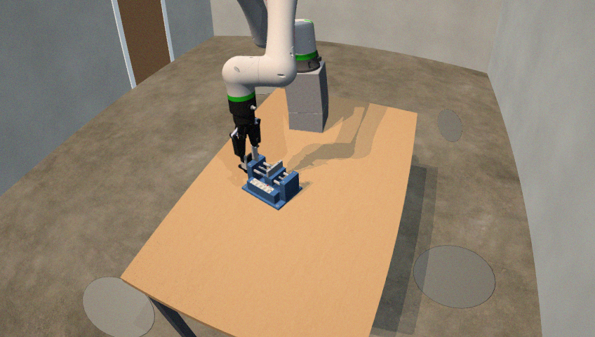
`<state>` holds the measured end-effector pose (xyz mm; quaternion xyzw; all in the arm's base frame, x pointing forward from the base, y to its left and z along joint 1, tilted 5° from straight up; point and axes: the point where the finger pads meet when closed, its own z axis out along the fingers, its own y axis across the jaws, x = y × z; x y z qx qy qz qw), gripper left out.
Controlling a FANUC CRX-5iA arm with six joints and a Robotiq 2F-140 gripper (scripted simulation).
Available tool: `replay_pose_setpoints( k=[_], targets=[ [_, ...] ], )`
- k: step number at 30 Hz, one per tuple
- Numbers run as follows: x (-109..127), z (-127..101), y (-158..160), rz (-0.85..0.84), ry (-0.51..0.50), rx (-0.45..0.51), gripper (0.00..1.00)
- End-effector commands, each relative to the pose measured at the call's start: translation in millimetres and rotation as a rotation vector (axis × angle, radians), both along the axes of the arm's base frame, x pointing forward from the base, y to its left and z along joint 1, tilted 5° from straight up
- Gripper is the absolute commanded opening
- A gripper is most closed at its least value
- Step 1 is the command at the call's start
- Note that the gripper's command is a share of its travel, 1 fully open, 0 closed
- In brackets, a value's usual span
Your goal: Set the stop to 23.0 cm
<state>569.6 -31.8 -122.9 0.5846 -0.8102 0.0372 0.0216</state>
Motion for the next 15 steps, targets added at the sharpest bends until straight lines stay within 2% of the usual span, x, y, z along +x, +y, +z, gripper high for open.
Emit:
replay_pose_setpoints(
  k=[1,9,12,15],
  targets=[
    [0.2,0.2,0.0,0.000,0.000,0.000,0.33],
    [-3.4,0.5,-3.9,0.000,0.000,0.000,0.33],
    [-20.6,2.0,-22.9,0.000,0.000,0.000,0.33],
    [-48.8,4.4,-54.0,0.000,0.000,0.000,0.33]
  ],
)
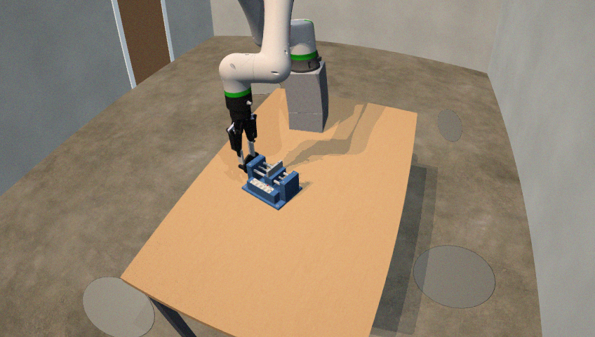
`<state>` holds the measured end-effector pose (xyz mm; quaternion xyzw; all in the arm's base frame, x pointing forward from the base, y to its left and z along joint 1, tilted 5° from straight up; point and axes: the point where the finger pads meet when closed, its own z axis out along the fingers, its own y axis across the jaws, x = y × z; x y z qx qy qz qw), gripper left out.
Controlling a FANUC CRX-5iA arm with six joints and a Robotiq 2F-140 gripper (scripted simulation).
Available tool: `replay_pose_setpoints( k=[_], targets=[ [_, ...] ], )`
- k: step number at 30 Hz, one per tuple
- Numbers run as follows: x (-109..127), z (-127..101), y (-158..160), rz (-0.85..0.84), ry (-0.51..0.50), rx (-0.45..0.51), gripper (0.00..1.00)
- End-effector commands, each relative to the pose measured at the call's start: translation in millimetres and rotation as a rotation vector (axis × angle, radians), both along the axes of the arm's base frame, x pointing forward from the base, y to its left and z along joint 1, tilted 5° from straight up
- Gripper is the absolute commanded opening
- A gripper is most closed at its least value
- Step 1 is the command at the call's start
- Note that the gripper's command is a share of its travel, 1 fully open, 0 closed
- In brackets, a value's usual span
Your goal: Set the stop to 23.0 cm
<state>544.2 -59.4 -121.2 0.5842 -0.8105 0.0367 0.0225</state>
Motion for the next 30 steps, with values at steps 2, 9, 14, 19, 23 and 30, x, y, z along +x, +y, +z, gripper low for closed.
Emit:
replay_pose_setpoints(
  k=[2,9,14,19,23,30],
  targets=[
    [-42.0,4.3,-46.8,0.001,-0.002,0.000,0.33],
    [-58.9,5.7,-65.5,0.001,-0.002,0.000,0.33],
    [-58.9,5.7,-65.5,0.001,-0.002,0.000,0.33],
    [-58.7,-14.7,-67.2,0.001,-0.002,0.000,0.33],
    [-58.6,-34.2,-68.9,0.001,-0.002,0.000,0.33],
    [-58.5,-44.5,-69.8,0.001,-0.002,0.000,0.33]
  ],
)
